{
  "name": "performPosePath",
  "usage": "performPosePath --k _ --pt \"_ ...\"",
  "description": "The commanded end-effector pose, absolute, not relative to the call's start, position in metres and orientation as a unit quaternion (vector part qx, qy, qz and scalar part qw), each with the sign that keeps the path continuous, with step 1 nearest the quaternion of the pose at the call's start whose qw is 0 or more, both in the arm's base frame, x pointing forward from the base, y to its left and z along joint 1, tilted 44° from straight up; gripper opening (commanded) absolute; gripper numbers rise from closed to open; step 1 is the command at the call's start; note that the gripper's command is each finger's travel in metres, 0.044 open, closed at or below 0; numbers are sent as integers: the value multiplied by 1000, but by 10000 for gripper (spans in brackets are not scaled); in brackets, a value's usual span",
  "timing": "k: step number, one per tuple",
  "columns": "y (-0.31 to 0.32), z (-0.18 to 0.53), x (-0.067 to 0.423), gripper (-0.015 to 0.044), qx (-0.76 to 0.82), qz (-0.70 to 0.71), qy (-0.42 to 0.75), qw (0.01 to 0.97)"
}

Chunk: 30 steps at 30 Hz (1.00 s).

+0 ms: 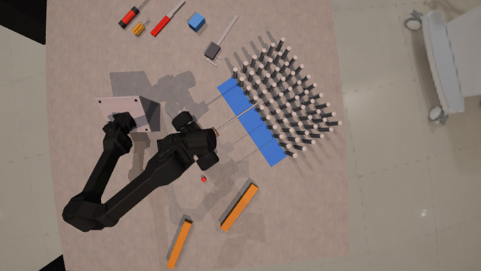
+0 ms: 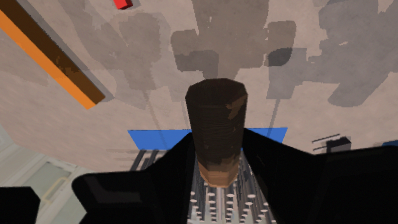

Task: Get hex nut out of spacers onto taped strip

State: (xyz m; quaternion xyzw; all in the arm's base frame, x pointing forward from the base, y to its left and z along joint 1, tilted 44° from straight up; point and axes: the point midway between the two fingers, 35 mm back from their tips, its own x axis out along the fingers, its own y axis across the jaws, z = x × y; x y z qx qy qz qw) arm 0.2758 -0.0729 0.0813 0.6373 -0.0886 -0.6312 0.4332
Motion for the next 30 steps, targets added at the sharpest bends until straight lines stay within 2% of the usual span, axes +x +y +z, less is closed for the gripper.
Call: performPosePath --k 1,19,30 --pt "-85 66 276 0 637 -632 -84 433" --pt "-153 2 252 0 634 -628 -91 443" --pt "-154 -1 253 0 633 -627 -91 444"
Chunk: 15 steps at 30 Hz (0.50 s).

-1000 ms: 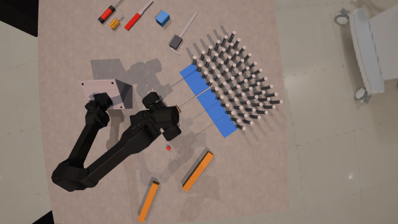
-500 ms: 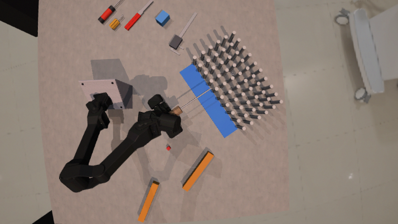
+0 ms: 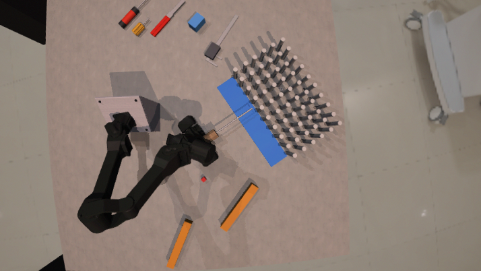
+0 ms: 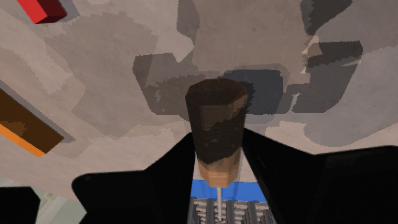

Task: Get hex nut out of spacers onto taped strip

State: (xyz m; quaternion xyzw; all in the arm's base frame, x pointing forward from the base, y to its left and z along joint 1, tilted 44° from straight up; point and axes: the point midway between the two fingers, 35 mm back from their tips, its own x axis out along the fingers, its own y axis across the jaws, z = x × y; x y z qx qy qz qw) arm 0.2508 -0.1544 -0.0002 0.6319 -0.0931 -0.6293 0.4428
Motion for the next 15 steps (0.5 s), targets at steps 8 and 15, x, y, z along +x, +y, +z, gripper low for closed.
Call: performPosePath --k 8,15 --pt "-153 -2 258 0 634 -627 -92 444" --pt "-152 -3 262 0 634 -627 -92 443"
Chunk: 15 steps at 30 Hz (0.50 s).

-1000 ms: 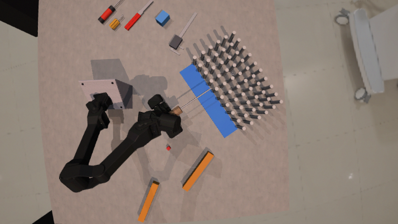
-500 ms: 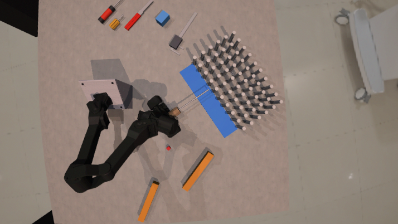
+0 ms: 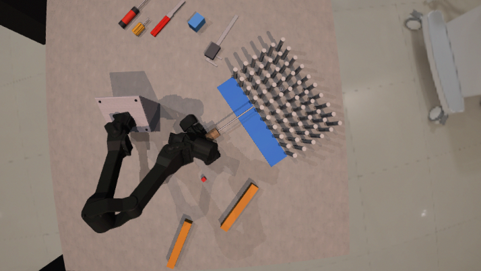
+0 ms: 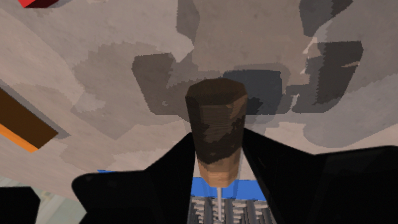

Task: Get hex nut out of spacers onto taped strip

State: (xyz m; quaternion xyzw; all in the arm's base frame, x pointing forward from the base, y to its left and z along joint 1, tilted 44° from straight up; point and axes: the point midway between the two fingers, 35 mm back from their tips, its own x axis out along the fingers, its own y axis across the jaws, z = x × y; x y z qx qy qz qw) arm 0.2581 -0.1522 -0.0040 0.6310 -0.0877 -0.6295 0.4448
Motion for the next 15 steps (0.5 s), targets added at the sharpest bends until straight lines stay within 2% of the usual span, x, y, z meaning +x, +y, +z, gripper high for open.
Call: performPosePath --k 1,15 --pt "-152 -3 262 0 634 -627 -92 443" --pt "-151 -6 270 0 635 -627 -93 443"
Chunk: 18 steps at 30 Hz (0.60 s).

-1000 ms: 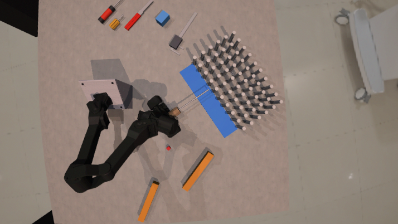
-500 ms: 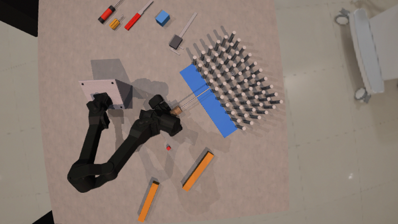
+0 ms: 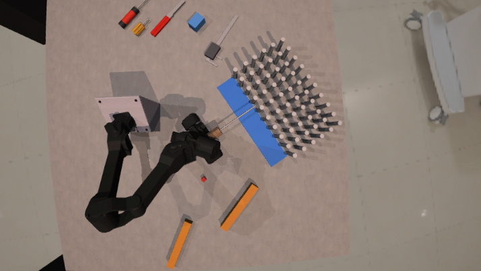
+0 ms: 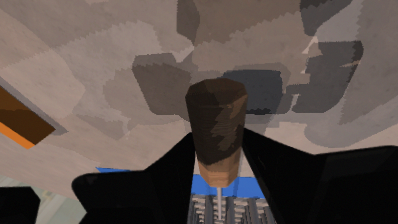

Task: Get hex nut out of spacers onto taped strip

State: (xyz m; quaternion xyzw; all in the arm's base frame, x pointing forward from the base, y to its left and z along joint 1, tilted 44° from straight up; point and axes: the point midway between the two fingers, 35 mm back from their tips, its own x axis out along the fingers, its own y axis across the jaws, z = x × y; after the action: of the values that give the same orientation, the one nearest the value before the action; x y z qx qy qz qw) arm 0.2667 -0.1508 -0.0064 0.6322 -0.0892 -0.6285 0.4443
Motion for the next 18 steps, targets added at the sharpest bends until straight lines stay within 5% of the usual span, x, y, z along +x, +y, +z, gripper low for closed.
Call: performPosePath --k 1,18 --pt "-151 -6 270 0 635 -627 -93 443" --pt "-149 -9 280 0 635 -626 -93 442"
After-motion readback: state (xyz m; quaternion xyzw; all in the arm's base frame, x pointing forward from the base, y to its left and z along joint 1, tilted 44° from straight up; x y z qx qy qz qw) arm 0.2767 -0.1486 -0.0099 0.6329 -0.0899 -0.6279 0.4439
